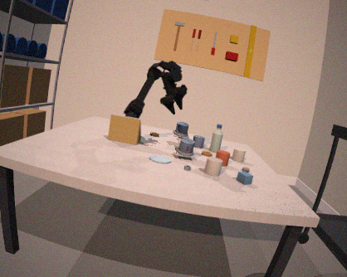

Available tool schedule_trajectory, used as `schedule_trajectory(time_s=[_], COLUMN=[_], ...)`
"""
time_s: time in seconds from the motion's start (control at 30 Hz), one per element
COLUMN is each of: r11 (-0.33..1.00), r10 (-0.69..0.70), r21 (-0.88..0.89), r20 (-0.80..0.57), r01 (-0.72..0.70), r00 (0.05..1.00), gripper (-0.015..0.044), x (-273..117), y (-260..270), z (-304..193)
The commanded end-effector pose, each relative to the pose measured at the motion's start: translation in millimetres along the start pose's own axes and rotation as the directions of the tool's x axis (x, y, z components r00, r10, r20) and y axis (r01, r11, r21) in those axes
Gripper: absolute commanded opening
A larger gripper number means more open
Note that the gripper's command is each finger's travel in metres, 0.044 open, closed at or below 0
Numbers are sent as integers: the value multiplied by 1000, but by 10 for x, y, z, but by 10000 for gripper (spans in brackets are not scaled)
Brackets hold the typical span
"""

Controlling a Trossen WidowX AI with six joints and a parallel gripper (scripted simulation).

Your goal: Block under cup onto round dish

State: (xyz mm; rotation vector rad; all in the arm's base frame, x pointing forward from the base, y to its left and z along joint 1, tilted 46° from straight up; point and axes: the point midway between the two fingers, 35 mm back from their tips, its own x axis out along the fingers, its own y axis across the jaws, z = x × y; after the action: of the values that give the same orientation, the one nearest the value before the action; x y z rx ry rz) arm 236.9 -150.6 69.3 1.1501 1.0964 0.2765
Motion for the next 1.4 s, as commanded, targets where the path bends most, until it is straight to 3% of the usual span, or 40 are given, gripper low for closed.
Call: schedule_trajectory(time_s=[0.0,0.37,0.77,1.0,1.37], r11=[991,884,639,469,465], r10=[-29,-107,-203,-257,-258], r21=[127,432,676,760,762], r20=[-55,-186,-312,-369,-371], r01=[36,179,367,449,451], r00=[998,977,928,893,892], gripper=[440,440,440,440,440], x=[101,417,855,1118,1259], y=[-73,-251,-462,-580,-621], z=[124,395,635,728,674])
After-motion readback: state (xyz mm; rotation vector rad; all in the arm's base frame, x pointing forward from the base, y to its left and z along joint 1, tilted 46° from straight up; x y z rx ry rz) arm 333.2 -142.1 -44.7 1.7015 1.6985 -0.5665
